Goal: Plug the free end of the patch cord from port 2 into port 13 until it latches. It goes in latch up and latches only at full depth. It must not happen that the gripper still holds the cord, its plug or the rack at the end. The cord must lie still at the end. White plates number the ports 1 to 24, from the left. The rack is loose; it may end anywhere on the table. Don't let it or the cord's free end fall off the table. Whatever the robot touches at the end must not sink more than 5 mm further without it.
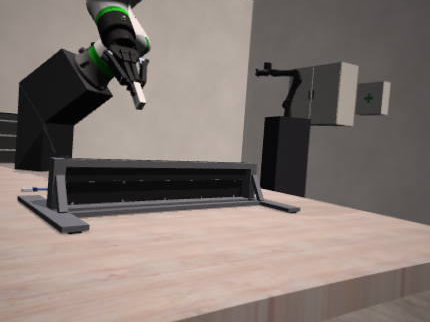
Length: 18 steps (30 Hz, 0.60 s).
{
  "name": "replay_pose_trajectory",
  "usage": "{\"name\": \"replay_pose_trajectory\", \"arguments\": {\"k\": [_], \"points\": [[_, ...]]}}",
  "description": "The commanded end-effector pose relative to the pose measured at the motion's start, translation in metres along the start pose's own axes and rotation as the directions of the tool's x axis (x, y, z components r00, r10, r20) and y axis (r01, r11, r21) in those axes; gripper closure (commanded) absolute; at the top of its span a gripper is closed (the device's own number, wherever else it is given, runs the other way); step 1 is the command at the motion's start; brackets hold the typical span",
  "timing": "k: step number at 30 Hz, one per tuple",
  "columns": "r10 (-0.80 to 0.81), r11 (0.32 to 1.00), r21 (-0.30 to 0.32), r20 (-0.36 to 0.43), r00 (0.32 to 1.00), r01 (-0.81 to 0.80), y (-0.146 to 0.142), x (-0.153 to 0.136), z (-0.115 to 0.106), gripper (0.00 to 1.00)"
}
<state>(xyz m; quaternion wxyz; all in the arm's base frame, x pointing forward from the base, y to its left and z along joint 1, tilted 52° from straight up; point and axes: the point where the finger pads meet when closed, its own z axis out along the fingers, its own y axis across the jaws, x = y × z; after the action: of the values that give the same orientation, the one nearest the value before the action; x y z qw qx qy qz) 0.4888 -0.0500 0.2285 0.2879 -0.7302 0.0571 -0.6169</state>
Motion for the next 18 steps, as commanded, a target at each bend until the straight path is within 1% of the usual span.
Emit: {"name": "replay_pose_trajectory", "arguments": {"k": [1, 6, 15, 18], "points": [[-0.001, 1.000, 0.003, -0.001, 1.000, 0.001, 0.016, 0.000, 0.001, 1.00], [-0.001, 1.000, 0.003, -0.001, 1.000, 0.001, 0.029, 0.000, 0.001, 1.00], [-0.001, 1.000, 0.003, -0.001, 1.000, 0.001, 0.031, 0.000, 0.001, 1.00], [-0.001, 1.000, 0.003, -0.001, 1.000, 0.001, 0.031, 0.000, 0.005, 1.00]]}}
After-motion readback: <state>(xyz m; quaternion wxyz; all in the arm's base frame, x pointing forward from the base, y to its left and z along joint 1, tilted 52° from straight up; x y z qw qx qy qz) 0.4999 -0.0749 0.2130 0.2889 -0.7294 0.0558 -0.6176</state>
